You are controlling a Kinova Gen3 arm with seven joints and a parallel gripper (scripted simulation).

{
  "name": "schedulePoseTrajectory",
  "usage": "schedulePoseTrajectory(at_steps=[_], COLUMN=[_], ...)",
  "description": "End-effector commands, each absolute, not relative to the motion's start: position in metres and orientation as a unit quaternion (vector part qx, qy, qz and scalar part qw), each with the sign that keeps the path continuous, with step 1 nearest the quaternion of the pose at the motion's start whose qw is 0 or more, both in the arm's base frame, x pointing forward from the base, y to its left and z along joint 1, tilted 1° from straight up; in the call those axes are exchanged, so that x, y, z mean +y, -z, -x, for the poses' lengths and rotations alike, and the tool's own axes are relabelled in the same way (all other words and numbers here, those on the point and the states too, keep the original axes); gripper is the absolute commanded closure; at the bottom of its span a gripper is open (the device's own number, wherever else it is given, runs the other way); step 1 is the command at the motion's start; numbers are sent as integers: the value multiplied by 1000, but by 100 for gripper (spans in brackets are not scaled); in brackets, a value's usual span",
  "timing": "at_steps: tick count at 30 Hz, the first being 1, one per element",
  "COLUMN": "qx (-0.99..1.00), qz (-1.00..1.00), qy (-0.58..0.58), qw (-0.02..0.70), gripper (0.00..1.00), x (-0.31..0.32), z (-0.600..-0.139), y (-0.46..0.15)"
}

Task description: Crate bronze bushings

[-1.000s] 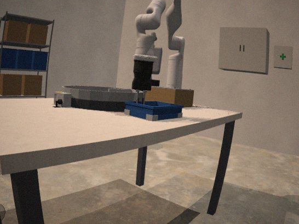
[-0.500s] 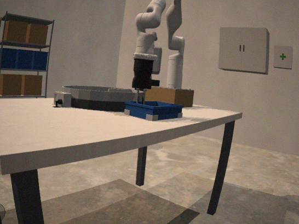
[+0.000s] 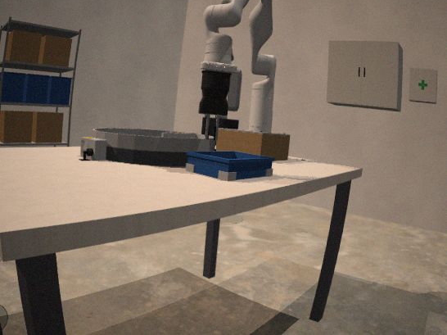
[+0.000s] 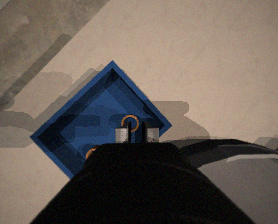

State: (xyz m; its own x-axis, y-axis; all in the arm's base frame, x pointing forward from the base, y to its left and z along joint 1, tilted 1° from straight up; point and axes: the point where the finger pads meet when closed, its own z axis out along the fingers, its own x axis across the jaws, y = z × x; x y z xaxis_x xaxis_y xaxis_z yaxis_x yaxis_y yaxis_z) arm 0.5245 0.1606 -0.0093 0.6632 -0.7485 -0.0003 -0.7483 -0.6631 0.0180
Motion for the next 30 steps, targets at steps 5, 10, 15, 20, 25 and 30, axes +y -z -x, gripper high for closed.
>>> schedulePoseTrajectory(at_steps=[5,10,15,20,25,30], qx=[-410,-410,-410,-410,-410,-410], qz=[-912,-912,-912,-912,-912,-912], qy=[2,2,2,2,2,2], qw=[6,6,6,6,6,6], gripper=[58,58,58,58,58,58], x=[162,162,162,162,162,162], z=[-526,-526,-526,-526,-526,-526], y=[6,-43,-43,-43,-42,-42])
